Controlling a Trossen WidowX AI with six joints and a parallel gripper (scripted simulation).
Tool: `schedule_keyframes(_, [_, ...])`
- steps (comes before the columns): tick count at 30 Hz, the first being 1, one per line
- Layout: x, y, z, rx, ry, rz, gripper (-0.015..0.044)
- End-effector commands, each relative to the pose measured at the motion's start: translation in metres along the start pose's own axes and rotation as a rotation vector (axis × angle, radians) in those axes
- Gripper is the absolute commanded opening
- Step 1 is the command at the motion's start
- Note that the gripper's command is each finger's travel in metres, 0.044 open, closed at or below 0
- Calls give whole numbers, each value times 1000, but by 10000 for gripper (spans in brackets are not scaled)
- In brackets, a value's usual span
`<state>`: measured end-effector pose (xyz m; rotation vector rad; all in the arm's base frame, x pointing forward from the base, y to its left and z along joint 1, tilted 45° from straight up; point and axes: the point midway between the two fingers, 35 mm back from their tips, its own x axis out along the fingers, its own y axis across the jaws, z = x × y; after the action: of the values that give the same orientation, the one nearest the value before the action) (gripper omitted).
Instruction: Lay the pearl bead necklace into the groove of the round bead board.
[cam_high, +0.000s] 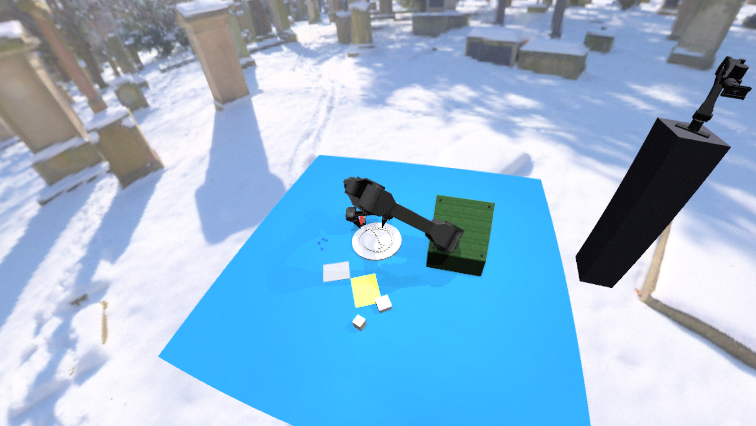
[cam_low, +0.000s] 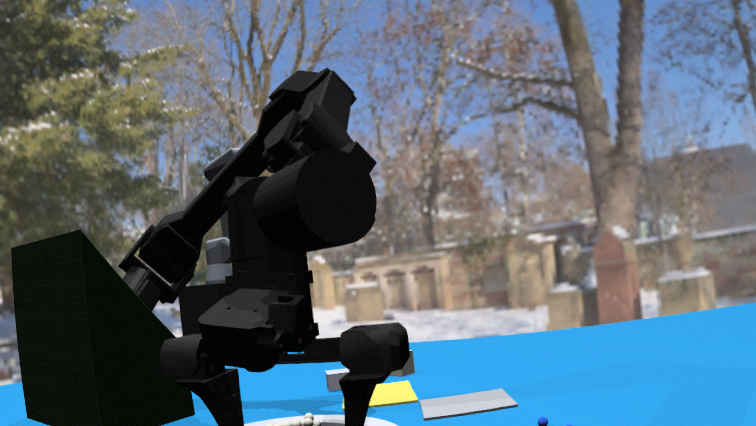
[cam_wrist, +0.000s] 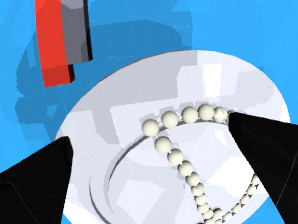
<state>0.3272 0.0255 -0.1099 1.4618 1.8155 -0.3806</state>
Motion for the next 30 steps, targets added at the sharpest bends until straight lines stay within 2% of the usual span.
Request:
schedule_keyframes(1, [-1, 1, 0, -5, 2, 2, 440])
schedule_keyframes(5, [-1, 1, 0, -5, 2, 2, 440])
schedule_keyframes(12, [-32, -6, -10, -51, 0, 1, 256])
schedule_keyframes(17, [-31, -6, -10, -52, 0, 1, 125])
schedule_keyframes(22, [-17, -6, -10, -52, 1, 2, 120])
schedule_keyframes(23, [-26, -3, -9, -57, -2, 9, 120])
schedule_keyframes(30, [-18, -3, -9, -56, -1, 7, 120])
